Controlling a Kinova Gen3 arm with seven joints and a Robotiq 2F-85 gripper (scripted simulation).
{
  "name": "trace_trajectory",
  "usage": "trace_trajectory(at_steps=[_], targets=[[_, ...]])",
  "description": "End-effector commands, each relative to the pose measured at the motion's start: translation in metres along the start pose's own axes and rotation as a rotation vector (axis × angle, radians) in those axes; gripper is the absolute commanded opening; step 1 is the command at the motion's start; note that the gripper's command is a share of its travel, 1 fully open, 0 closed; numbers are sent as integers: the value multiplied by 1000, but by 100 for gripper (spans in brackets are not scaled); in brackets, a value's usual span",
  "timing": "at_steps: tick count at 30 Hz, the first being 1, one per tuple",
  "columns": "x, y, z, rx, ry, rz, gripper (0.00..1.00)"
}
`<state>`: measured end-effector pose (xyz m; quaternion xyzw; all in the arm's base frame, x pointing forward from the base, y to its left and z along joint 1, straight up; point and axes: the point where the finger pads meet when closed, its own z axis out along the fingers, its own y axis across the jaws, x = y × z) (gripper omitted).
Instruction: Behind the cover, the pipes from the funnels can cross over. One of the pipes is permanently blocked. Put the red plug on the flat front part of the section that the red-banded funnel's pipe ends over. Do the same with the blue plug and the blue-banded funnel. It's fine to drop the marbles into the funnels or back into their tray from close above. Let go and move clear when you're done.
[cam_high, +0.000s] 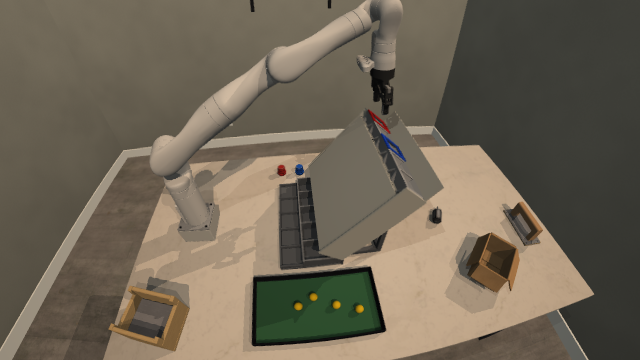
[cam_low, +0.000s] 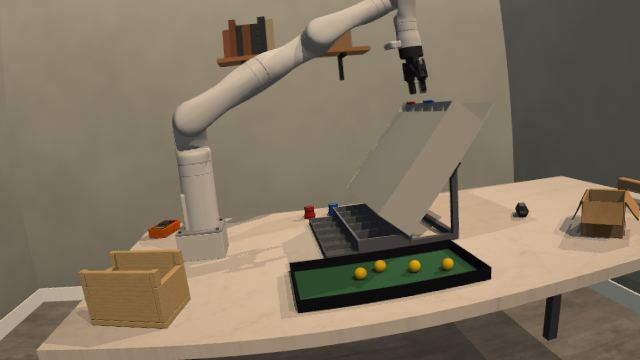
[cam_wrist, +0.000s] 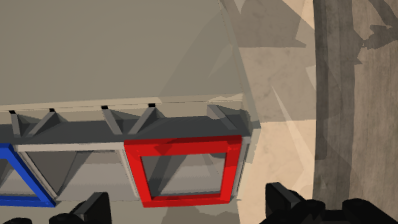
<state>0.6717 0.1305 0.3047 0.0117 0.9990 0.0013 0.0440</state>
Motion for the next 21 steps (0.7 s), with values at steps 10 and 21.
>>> trace_trajectory(at_steps=[10, 21], targets=[[0, 0, -4, 13, 89, 6, 100], [113, -1, -12, 12, 79, 5, 100]])
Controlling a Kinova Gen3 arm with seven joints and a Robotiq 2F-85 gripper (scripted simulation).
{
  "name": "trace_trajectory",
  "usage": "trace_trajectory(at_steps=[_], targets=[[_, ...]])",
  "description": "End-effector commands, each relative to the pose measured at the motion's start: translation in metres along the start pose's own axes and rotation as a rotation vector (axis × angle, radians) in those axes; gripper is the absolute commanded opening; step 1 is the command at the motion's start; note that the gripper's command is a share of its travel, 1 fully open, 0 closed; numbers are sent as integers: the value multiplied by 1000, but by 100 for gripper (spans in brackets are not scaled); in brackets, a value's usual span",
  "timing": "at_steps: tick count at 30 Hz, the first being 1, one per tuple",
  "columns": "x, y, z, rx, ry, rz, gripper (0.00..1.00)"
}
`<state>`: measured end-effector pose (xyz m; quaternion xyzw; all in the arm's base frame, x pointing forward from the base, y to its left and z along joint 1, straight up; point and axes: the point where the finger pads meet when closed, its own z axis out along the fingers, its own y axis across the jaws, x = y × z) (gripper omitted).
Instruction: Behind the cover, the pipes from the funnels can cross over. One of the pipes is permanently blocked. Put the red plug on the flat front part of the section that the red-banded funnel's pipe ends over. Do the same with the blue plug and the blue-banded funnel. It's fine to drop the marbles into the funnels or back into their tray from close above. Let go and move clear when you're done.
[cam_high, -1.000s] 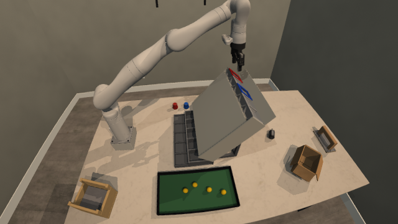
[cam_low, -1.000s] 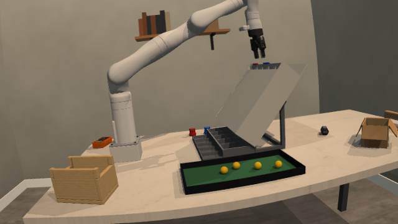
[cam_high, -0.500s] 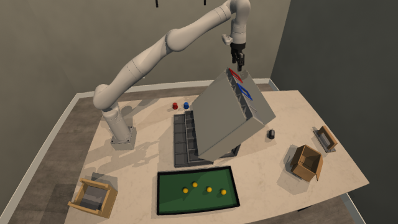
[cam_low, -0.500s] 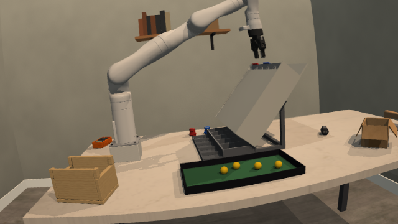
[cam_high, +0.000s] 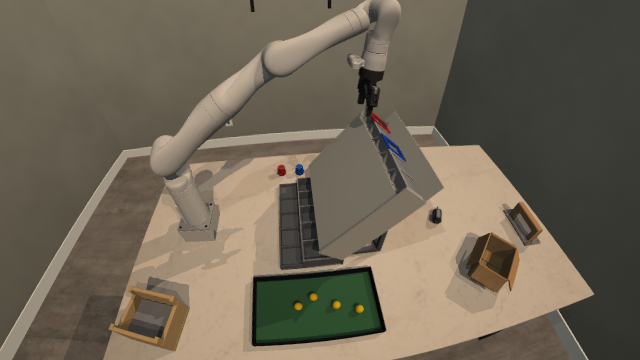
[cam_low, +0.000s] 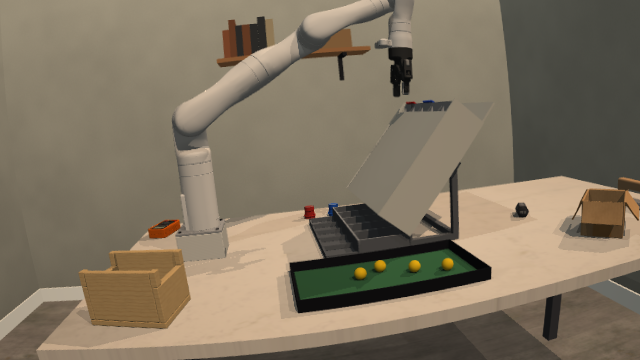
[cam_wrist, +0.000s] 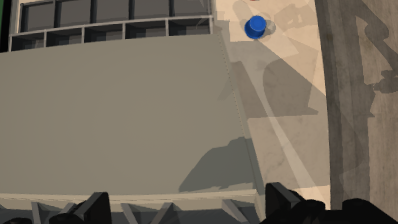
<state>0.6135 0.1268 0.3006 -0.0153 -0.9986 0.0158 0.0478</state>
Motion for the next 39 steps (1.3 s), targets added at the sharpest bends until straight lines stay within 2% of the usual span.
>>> trace_trajectory(at_steps=[1, 4, 11, 12, 28, 29, 32, 38, 39], targets=[[67, 4, 0, -25, -104, -1, 100], [92, 5, 1, -25, -104, -1, 100], [92, 5, 1, -25, -104, -1, 100], [111, 6, 2, -24, -93, 0, 100], [111, 6, 2, -24, -93, 0, 100], [150, -42, 38, -24, -71, -3, 100], [157, -48, 43, -24, -71, -3, 100], [195, -97, 74, -24, -71, -3, 100], [196, -98, 74, -24, -71, -3, 100]])
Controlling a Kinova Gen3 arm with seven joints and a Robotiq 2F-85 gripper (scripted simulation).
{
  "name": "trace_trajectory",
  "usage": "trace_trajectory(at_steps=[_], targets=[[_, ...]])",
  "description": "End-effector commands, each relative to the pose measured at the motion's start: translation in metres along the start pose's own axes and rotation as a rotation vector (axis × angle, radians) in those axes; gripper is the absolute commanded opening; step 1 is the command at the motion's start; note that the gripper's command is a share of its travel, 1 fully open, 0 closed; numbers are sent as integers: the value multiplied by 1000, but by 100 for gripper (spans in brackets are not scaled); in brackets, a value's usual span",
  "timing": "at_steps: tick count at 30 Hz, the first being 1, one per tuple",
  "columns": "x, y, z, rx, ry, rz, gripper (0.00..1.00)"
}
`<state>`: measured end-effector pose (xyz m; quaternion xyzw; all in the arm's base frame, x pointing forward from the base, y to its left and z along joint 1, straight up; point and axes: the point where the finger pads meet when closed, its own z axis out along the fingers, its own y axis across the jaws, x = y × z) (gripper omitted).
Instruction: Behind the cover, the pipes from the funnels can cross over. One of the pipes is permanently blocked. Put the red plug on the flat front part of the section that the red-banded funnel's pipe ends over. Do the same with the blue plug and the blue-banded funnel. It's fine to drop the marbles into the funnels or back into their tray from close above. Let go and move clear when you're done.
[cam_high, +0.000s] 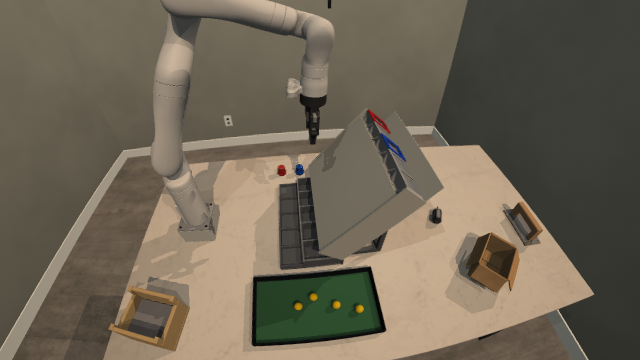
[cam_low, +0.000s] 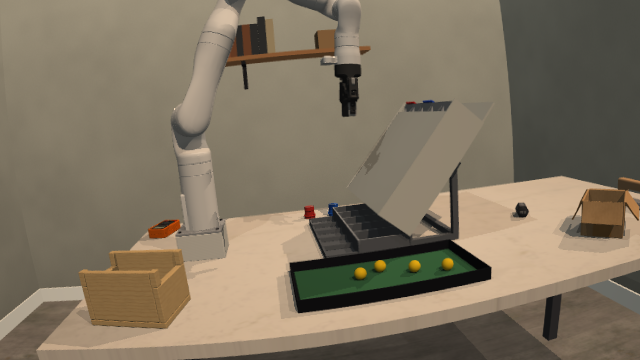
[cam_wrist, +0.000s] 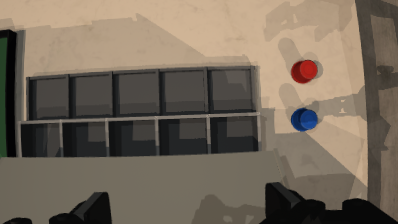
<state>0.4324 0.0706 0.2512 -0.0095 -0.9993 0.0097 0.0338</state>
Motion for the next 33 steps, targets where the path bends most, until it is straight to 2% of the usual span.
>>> trace_trajectory(at_steps=[1, 6, 7, 33], targets=[[23, -38, 5, -12, -43, 8, 100], [23, -38, 5, -12, -43, 8, 100], [61, -81, 32, -9, -65, 7, 100], [62, -77, 32, -12, -57, 10, 100]])
